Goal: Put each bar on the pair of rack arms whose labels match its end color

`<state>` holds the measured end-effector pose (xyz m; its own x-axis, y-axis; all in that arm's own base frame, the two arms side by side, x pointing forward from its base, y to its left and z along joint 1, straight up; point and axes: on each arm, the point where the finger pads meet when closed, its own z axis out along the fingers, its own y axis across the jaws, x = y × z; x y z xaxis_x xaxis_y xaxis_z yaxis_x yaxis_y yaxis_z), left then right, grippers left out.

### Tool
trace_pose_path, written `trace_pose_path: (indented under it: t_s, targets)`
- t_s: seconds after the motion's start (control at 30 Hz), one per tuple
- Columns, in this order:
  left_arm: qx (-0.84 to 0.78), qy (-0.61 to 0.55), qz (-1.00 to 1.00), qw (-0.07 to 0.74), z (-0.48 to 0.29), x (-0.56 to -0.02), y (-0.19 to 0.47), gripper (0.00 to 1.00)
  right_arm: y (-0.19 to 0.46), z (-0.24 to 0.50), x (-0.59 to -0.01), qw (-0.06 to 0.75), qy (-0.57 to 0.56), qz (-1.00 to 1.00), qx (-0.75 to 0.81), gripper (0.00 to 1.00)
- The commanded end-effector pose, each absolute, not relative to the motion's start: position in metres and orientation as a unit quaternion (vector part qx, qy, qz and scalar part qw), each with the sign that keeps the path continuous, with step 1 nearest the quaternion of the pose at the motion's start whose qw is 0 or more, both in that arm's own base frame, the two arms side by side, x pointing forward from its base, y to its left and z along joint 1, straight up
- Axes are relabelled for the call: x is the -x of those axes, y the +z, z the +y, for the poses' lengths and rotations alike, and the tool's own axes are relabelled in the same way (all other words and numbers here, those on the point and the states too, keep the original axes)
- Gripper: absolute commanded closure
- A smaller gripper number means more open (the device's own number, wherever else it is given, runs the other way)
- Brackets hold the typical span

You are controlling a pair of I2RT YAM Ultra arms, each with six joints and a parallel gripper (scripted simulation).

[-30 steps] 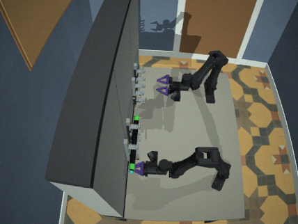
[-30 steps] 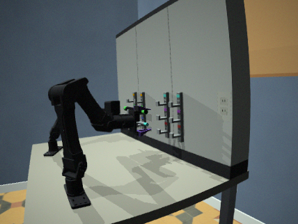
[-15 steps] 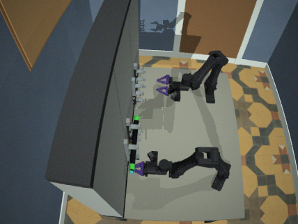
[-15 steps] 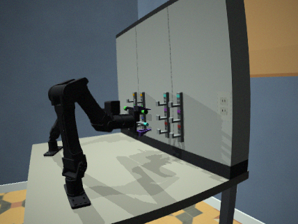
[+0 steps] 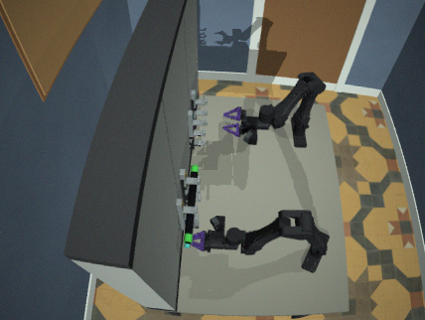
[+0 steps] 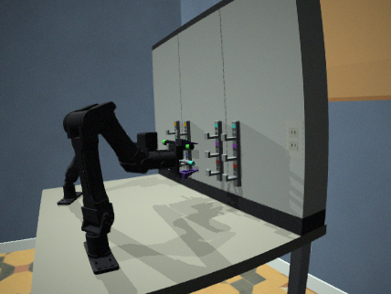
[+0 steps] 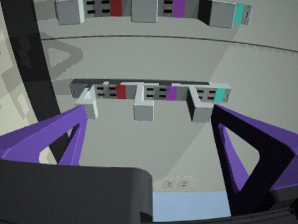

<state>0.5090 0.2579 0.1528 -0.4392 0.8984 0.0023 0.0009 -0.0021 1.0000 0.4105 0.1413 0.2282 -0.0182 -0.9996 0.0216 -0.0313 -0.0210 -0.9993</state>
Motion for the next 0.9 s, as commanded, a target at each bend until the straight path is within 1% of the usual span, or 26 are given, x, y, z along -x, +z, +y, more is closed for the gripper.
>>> trace_pose_path:
  t_s: [0.0, 0.87]
  targets:
    - [-0.375, 0.599, 0.6, 0.375, 0.255, -0.511, 0.163, 1.0, 0.238, 0.144, -0.409, 0.497, -0.503, 0.503, 0.497, 0.0]
    - [-0.375, 0.599, 0.6, 0.375, 0.255, -0.511, 0.186, 1.0, 0.238, 0.144, -0.409, 0.497, -0.503, 0.503, 0.497, 0.0]
